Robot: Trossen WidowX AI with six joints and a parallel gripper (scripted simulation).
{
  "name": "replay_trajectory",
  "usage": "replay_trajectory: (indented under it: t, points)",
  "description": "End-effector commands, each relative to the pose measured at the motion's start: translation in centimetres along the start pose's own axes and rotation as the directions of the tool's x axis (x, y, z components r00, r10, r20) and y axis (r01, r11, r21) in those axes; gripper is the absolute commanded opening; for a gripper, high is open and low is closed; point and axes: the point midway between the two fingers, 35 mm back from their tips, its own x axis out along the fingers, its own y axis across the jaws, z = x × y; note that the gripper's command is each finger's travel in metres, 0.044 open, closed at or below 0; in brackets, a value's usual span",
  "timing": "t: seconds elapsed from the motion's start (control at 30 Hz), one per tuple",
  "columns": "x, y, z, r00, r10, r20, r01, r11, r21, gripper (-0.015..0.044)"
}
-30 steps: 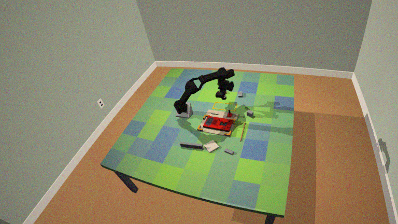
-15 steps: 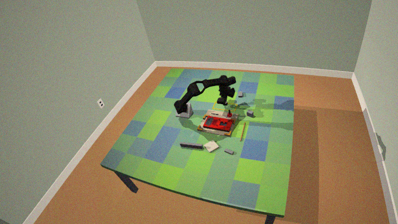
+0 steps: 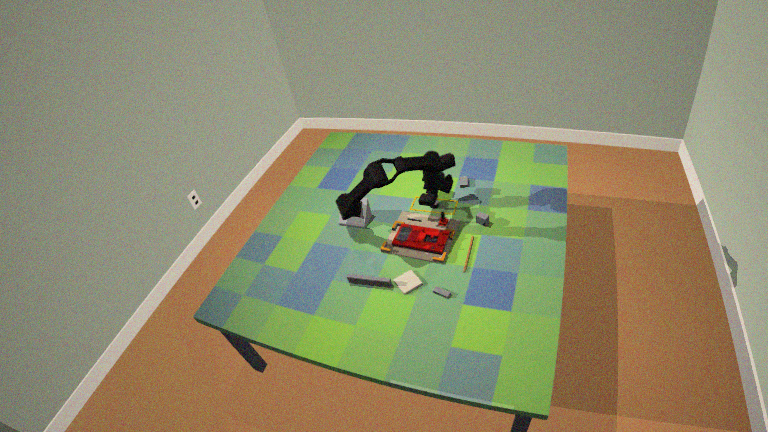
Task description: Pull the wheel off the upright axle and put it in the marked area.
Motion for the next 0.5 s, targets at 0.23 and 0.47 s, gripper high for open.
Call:
replay_trajectory:
  t: [0.23,0.47]
  points:
    - [-2.9,0.1,0.1,1.0,0.0,0.0,0.0,1.0,-0.003,0.03]
    - [-6.0,0.1,0.0,1.0,-0.002,0.001,0.002,1.0,-0.007,0.03]
